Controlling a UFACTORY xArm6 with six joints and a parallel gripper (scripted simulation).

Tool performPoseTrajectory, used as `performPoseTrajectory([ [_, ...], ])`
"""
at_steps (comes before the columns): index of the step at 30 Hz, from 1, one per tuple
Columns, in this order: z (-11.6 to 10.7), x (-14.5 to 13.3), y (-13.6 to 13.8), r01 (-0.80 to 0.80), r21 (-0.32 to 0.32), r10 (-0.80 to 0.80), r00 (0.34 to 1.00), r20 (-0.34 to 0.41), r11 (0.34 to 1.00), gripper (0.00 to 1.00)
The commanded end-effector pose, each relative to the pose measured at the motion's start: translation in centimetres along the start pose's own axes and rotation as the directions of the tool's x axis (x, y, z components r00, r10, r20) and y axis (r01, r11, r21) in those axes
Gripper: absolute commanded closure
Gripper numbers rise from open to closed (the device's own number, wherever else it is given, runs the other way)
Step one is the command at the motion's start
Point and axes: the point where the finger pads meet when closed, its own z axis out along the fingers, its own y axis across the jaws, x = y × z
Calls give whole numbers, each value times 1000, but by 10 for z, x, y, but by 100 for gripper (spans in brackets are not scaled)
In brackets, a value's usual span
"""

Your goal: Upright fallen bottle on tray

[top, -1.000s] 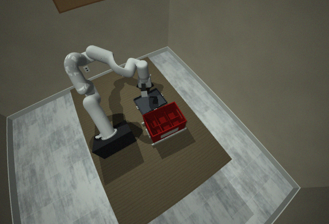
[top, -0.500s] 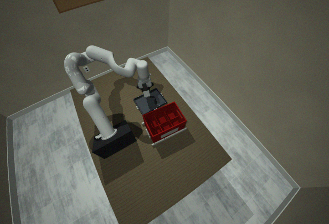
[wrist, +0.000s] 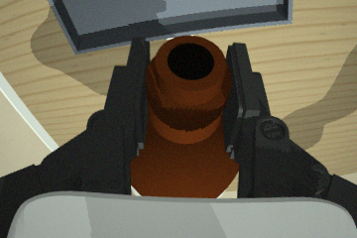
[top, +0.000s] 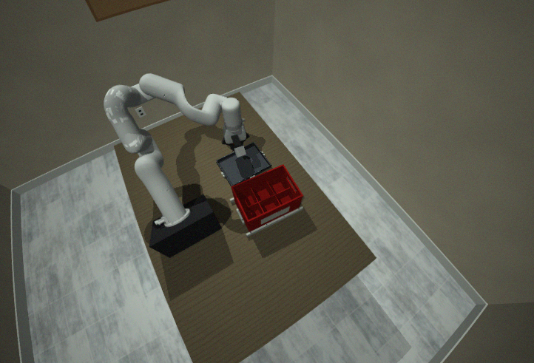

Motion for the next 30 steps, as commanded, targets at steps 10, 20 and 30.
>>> performPoseTrajectory([
  [10, -1, 0, -1, 5, 3, -5, 1000, 0, 1000, 100],
  [20, -1, 0, -1, 101, 3, -101, 995, 0, 995, 100],
  [30, -1, 0, -1, 220, 3, -220, 976, -1, 976, 100],
])
